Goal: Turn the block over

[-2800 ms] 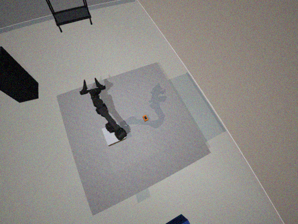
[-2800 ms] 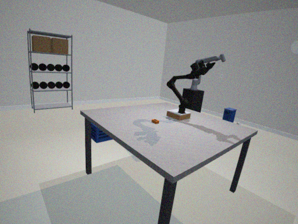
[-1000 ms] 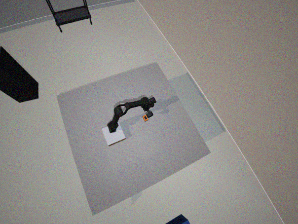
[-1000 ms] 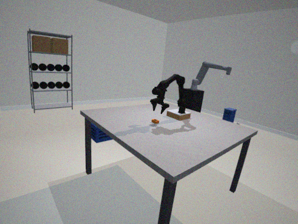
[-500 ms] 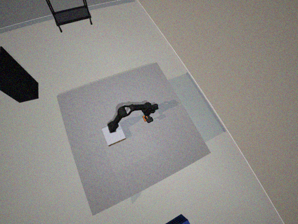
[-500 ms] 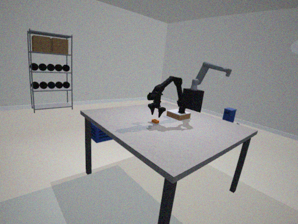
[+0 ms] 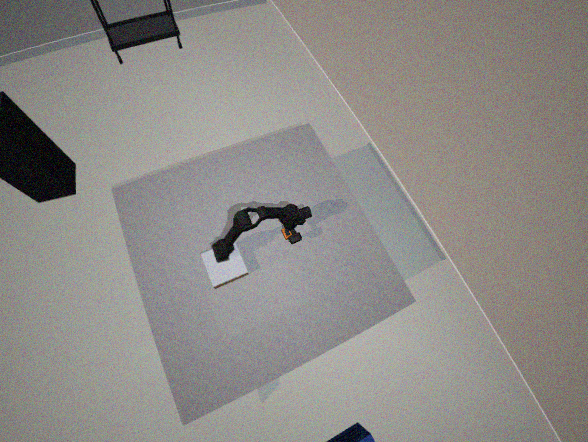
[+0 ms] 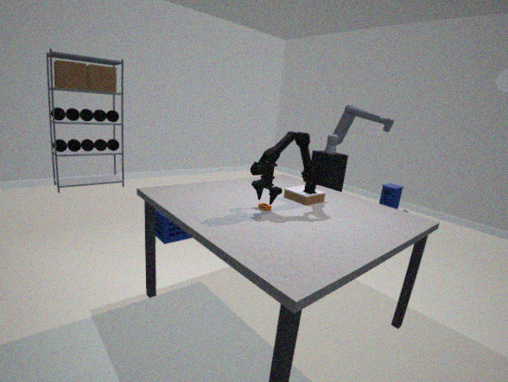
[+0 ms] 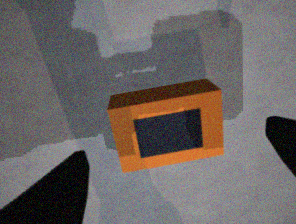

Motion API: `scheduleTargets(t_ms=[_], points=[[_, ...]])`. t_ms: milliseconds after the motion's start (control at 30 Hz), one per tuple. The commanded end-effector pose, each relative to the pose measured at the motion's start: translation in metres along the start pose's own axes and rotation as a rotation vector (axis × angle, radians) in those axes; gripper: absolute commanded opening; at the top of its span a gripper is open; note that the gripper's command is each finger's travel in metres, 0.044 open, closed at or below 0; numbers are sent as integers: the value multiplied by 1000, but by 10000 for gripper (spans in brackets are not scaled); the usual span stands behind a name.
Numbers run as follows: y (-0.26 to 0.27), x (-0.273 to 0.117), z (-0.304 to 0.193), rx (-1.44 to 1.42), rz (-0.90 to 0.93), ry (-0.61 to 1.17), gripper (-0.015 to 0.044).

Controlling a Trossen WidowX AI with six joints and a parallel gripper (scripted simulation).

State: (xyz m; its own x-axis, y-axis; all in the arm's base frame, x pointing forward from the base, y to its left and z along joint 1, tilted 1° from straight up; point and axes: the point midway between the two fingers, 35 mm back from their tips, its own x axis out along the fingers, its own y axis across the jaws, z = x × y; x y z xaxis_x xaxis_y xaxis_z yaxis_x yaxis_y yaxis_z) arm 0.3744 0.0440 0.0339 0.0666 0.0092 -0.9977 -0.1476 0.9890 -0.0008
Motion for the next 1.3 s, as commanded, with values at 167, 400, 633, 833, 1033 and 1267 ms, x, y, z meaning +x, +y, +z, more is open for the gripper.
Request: scheduleTargets(t_ms=[167, 400, 633, 833, 1033, 1267], points=[[1, 18, -2, -1, 3, 10, 440], [1, 29, -2, -1, 4, 10, 440], [1, 31, -3, -1, 4, 10, 335], [1, 31, -3, -1, 4, 10, 256], [1, 31, -3, -1, 4, 10, 216], [1, 31, -3, -1, 4, 10, 169]])
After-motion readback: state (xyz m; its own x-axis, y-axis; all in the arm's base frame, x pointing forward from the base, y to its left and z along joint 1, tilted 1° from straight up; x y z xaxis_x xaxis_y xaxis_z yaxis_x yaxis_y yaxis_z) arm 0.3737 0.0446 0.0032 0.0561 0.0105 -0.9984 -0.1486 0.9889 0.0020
